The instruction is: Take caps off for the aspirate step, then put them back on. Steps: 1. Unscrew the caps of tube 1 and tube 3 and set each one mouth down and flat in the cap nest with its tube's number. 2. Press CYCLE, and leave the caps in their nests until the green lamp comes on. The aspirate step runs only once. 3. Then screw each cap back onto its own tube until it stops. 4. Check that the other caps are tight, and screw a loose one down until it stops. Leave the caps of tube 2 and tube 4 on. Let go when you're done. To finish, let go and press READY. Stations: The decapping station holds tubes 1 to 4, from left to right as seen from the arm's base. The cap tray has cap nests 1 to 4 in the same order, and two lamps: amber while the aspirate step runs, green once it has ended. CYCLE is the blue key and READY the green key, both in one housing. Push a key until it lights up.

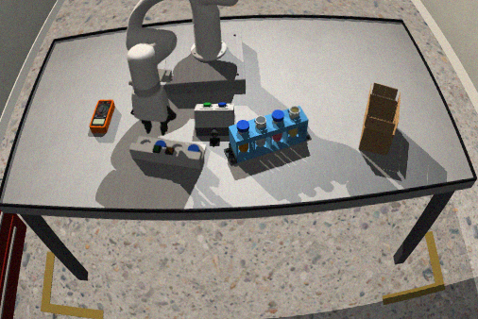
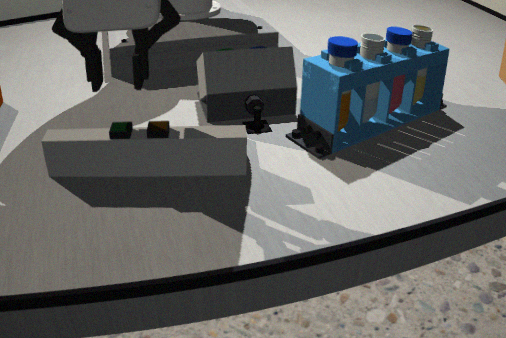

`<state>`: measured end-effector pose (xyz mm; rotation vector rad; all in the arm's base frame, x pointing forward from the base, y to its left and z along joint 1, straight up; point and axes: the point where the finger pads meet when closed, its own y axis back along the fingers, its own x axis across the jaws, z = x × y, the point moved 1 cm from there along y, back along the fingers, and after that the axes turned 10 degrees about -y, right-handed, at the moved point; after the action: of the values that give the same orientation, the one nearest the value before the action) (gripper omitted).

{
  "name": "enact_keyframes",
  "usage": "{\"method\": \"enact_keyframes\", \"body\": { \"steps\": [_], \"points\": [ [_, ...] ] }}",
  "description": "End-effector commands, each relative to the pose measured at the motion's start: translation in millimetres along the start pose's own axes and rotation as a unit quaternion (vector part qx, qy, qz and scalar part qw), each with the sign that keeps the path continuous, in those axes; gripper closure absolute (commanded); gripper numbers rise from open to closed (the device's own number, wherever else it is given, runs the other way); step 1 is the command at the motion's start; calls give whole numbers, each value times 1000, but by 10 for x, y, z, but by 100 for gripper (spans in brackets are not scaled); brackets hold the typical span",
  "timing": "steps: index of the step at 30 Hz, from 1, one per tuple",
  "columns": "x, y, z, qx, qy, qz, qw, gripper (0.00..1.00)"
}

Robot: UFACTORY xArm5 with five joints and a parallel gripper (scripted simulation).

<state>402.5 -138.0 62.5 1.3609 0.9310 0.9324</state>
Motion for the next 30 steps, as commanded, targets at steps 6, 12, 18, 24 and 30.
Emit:
{"method": "enact_keyframes", "body": {
  "steps": [6, 12, 18, 24, 30],
  "points": [
    [0, 510, 7, -1, 0, 0, 1000, 54],
    [0, 741, 7, -1, 0, 0, 1000, 54],
    [0, 741, 7, -1, 0, 0, 1000, 54],
    [151, 680, -183, -1, -125, 0, 992, 100],
    [332, 606, -411, -1, -262, 0, 965, 100]
  ]
}}
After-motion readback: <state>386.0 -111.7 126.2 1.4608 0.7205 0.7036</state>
